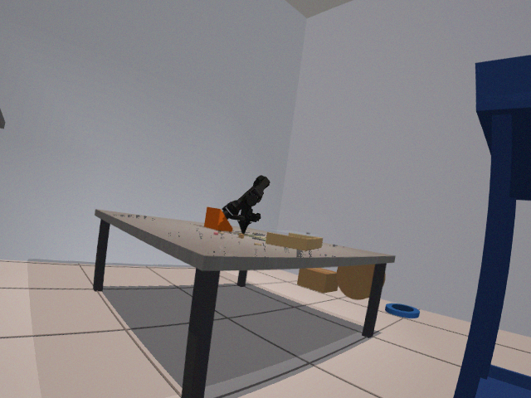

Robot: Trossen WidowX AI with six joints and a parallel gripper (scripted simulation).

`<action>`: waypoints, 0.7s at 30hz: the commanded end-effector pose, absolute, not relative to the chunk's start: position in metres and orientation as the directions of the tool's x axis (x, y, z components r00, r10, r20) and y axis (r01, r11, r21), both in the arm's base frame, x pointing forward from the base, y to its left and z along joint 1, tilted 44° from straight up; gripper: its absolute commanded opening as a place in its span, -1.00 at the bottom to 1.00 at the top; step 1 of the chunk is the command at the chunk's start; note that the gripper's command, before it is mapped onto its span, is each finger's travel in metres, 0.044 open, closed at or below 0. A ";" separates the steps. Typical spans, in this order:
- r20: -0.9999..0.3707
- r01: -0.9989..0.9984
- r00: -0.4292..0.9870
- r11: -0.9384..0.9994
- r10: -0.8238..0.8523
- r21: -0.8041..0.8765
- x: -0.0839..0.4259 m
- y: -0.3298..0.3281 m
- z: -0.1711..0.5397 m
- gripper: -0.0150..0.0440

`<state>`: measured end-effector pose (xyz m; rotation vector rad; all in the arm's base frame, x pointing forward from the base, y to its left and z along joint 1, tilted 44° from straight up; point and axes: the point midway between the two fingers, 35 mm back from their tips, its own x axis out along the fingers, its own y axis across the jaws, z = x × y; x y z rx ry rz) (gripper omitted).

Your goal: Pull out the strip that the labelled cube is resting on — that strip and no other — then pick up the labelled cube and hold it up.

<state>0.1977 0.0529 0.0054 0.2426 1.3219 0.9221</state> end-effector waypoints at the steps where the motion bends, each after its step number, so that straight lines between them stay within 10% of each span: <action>1: -0.727 -0.434 -0.059 0.638 0.684 0.636 0.190 0.054 0.002 -0.49; 21: -0.729 -0.434 -0.059 0.640 0.682 0.634 0.201 0.024 0.036 -0.49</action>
